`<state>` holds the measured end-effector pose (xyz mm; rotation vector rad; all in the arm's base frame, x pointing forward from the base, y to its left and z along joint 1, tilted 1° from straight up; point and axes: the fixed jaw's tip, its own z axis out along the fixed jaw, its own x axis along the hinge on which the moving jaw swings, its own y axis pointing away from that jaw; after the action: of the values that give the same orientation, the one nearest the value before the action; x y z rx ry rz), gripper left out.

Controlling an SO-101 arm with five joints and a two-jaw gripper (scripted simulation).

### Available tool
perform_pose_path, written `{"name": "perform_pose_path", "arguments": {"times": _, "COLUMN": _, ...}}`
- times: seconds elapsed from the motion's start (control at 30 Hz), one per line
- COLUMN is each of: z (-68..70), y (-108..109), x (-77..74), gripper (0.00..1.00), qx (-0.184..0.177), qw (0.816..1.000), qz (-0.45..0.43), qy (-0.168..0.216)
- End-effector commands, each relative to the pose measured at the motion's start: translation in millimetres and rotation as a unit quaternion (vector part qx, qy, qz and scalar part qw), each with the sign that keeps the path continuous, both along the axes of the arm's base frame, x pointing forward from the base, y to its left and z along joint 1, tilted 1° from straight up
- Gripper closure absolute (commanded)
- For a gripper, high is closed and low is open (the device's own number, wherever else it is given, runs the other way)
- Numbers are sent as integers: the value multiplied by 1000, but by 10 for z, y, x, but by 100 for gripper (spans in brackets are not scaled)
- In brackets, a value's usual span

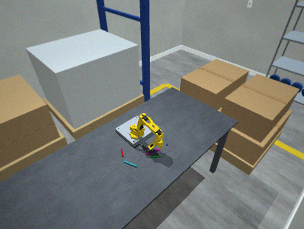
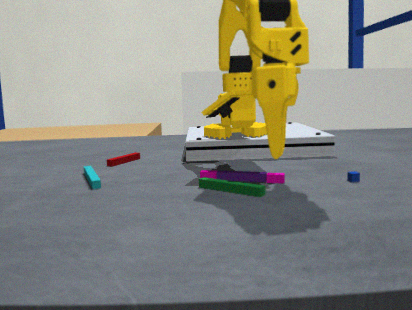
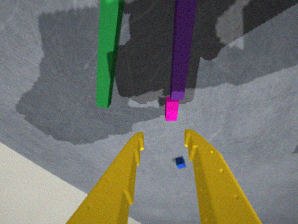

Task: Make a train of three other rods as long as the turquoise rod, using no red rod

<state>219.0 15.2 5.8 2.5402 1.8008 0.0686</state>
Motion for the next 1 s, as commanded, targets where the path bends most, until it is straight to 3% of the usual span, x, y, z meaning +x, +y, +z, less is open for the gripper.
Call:
{"name": "perform_pose_path", "arguments": {"times": 0.0, "z": -92, "y": -18, "x": -48, "gripper": 81, "qx": -1, "qw": 1000, "qz": 2, "qy": 15}}
{"name": "perform_pose_path", "arguments": {"times": 0.73, "z": -229, "y": -19, "x": -48, "gripper": 81, "qx": -1, "qw": 1000, "qz": 2, "qy": 15}}
{"name": "perform_pose_path", "arguments": {"times": 0.77, "z": -334, "y": -28, "x": -156, "gripper": 81, "qx": -3, "qw": 999, "qz": 2, "qy": 43}}
{"name": "perform_pose_path", "arguments": {"times": 0.97, "z": -334, "y": -28, "x": -156, "gripper": 81, "qx": -3, "qw": 999, "qz": 2, "qy": 43}}
